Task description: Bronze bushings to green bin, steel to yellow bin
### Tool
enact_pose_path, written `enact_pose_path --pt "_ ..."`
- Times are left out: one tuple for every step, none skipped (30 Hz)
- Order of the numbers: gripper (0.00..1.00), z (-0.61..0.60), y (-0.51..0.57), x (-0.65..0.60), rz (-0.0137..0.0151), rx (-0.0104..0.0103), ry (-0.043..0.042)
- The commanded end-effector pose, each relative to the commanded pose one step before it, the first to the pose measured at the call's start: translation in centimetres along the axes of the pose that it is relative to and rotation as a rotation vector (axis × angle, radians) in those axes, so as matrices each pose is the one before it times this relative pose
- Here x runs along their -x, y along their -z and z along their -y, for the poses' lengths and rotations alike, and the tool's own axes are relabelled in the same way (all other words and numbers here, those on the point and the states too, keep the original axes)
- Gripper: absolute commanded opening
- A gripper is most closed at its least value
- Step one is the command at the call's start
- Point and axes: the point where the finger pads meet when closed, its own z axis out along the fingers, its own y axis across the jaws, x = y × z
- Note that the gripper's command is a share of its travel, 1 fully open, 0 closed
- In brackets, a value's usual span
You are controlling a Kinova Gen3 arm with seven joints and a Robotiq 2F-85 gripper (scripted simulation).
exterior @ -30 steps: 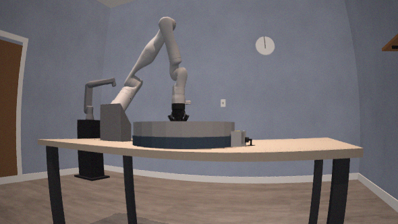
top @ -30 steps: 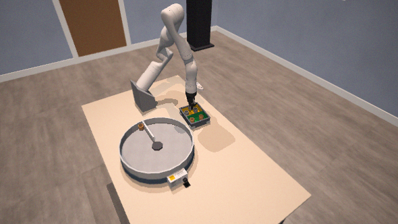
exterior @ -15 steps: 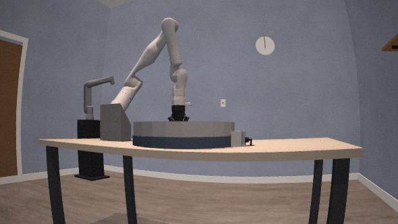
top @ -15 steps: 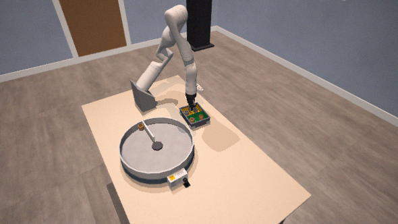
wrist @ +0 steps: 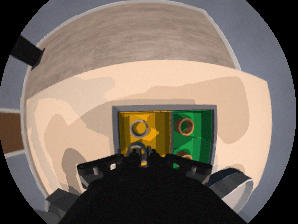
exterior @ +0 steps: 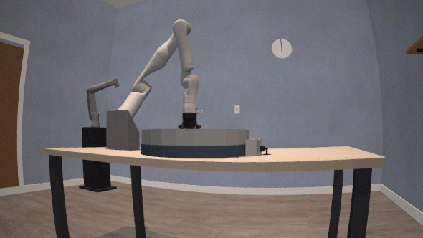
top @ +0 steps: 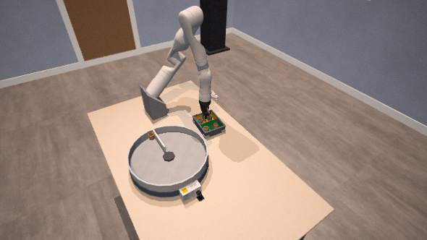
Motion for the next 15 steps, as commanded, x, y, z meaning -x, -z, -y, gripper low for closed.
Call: enact_pose_path --pt "0.0 0.069 -0.299 -0.159 -0.00033 0.00109 0.00216" --pt "0.0 0.0 0.0 0.0 0.0 0.0 0.0" --pt "0.0 0.0 0.0 0.0 0.0 0.0 0.0" --pt "0.0 0.008 -0.124 -0.007 -0.00005 0.00004 -0.0001" --pt "0.0 0.008 -0.124 -0.007 -0.00005 0.00004 -0.0001" --pt "0.0 0.008 -0.124 -0.007 -0.00005 0.00004 -0.0001" --pt "0.0 0.008 -0.124 -0.007 -0.00005 0.00004 -0.0001" --pt "0.0 0.008 -0.124 -0.007 -0.00005 0.00004 -0.0001" --pt "0.0 0.0 0.0 0.0 0.0 0.0 0.0" --pt "0.0 0.0 0.0 0.0 0.0 0.0 0.0" --pt "0.0 0.0 0.0 0.0 0.0 0.0 0.0" --pt "0.0 0.0 0.0 0.0 0.0 0.0 0.0" --pt "0.0 0.0 0.0 0.0 0.0 0.0 0.0" --pt "0.0 0.0 0.0 0.0 0.0 0.0 0.0" --pt "0.0 0.0 0.0 0.0 0.0 0.0 0.0"
